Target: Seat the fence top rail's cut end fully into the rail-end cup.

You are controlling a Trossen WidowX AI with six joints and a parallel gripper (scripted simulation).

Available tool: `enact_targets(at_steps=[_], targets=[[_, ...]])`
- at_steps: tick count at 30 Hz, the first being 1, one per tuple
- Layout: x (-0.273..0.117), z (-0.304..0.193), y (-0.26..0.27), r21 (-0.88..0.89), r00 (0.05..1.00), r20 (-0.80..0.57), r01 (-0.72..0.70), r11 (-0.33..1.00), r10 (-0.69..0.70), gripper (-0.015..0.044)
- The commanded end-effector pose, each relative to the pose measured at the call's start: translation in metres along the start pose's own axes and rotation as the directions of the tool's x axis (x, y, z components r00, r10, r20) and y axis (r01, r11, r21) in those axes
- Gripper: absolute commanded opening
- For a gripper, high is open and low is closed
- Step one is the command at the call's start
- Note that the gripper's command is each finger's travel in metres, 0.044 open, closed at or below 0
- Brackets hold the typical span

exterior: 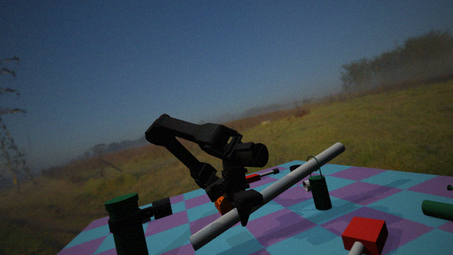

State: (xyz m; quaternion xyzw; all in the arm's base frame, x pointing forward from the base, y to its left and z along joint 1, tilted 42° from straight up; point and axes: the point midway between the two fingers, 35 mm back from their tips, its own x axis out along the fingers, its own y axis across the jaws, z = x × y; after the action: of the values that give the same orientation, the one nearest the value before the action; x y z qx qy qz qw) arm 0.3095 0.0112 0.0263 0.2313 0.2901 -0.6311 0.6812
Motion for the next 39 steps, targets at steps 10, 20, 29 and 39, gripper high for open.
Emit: enact_targets(at_steps=[10,20,29,39], targets=[[-0.059,0.011,-0.003,0.01,0.981,0.195,-0.026,1.0,0.024,0.0],[-0.068,0.012,-0.004,0.01,0.974,0.225,-0.032,0.999,0.029,0.0],[-0.065,0.01,-0.005,0.009,0.976,0.217,-0.025,1.0,0.023,0.0],[-0.069,0.012,-0.004,0.009,0.976,0.217,-0.025,1.0,0.023,0.0]])
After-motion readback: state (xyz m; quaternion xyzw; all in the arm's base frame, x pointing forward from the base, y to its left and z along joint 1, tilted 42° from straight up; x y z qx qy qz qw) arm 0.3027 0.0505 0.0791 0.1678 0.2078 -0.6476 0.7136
